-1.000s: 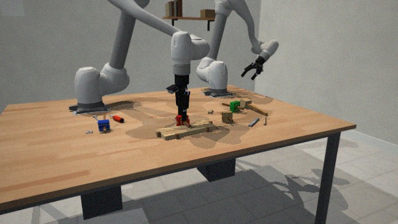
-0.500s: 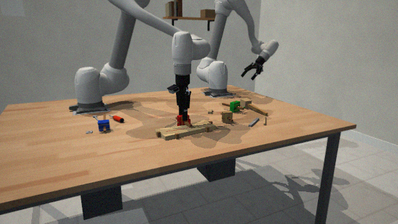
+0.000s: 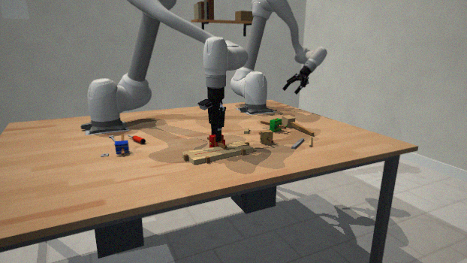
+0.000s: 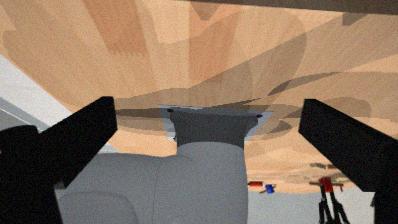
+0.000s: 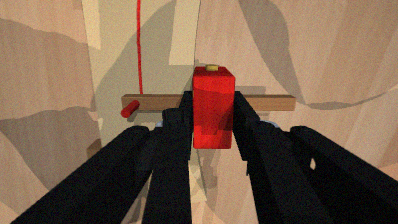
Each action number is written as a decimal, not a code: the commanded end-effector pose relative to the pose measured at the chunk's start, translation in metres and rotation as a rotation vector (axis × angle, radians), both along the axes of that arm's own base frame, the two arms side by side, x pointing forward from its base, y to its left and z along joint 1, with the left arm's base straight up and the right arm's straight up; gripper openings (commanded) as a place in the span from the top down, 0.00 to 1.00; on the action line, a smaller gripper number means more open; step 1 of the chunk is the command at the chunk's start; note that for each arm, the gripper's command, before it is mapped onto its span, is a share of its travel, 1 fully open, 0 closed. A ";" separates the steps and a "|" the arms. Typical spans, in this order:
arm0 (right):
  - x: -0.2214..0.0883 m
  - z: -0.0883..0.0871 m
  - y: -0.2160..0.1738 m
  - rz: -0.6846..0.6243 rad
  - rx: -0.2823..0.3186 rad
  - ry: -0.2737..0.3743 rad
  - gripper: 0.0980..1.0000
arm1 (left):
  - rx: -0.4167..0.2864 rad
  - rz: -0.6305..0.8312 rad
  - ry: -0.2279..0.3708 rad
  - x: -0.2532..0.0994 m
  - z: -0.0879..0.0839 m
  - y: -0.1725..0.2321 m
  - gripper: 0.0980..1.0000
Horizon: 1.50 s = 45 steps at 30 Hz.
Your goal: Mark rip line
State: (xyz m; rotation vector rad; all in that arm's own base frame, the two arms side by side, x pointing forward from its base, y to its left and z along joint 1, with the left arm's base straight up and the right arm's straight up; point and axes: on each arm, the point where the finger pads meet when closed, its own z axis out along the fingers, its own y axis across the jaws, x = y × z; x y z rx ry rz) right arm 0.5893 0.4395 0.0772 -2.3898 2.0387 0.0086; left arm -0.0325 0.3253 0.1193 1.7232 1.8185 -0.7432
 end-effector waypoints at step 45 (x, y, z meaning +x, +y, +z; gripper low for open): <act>-0.003 0.001 0.030 0.070 -0.004 -0.005 1.00 | -0.008 0.002 0.001 -0.003 0.002 -0.005 0.00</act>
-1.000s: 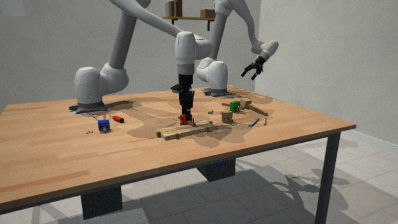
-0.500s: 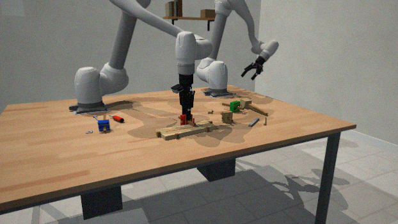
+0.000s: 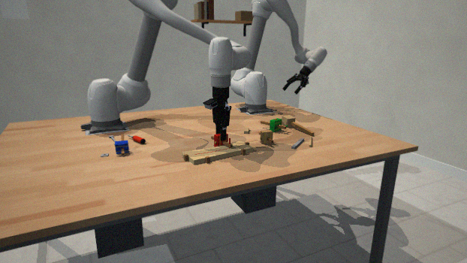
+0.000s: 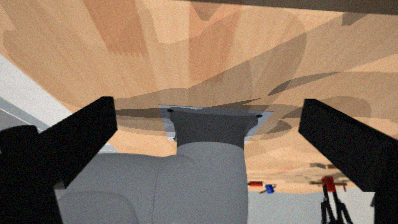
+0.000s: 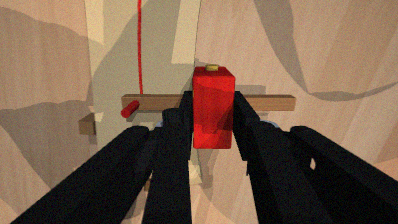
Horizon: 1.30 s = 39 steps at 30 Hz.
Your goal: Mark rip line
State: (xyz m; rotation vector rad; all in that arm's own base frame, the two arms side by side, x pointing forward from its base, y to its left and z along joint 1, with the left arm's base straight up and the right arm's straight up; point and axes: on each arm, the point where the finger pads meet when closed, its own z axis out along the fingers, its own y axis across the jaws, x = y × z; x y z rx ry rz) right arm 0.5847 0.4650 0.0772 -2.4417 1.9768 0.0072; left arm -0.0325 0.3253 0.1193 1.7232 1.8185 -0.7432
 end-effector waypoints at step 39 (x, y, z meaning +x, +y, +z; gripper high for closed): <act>-0.003 0.001 0.025 0.058 -0.004 -0.005 1.00 | -0.008 0.002 0.001 -0.003 0.002 -0.005 0.00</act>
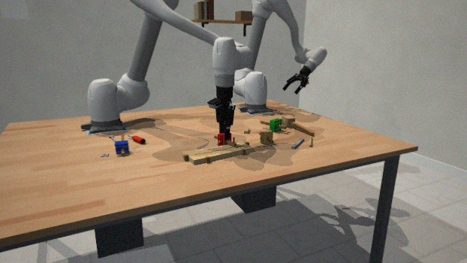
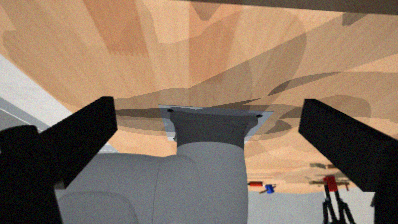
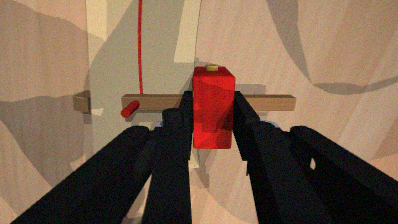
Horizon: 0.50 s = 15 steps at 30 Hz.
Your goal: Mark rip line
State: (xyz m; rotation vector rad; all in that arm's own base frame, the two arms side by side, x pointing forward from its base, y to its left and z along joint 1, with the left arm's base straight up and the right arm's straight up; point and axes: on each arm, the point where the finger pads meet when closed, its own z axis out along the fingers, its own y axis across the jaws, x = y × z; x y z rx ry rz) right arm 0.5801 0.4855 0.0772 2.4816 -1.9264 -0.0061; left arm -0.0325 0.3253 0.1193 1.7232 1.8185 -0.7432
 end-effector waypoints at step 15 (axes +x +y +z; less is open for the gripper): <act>0.002 0.002 0.006 0.019 -0.002 -0.006 1.00 | -0.008 0.002 0.001 -0.003 0.002 -0.005 0.00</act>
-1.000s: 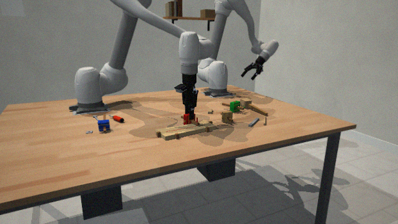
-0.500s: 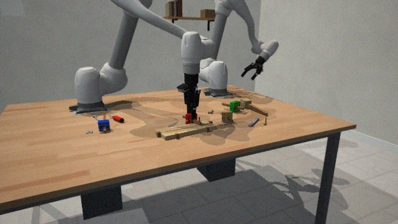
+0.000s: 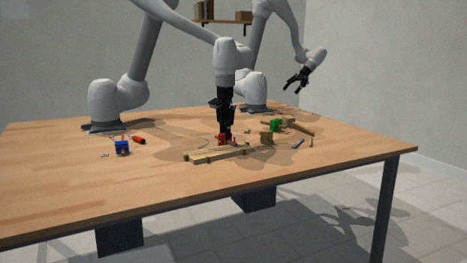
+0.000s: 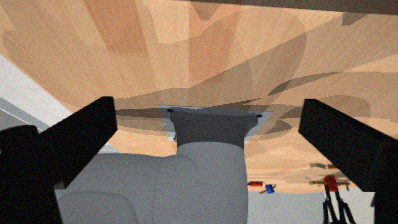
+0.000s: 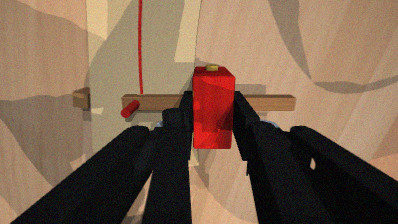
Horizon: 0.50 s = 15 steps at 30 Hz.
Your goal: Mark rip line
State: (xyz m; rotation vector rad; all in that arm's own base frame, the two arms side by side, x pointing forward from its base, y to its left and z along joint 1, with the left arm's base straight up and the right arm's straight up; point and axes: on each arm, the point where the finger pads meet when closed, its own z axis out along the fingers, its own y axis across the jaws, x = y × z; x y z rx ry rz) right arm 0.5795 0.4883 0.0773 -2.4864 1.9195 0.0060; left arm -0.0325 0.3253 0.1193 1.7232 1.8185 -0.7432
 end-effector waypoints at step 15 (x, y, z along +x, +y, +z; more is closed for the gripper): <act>-0.002 0.001 0.015 0.038 -0.004 -0.004 1.00 | -0.008 0.002 0.001 -0.003 0.002 -0.005 0.00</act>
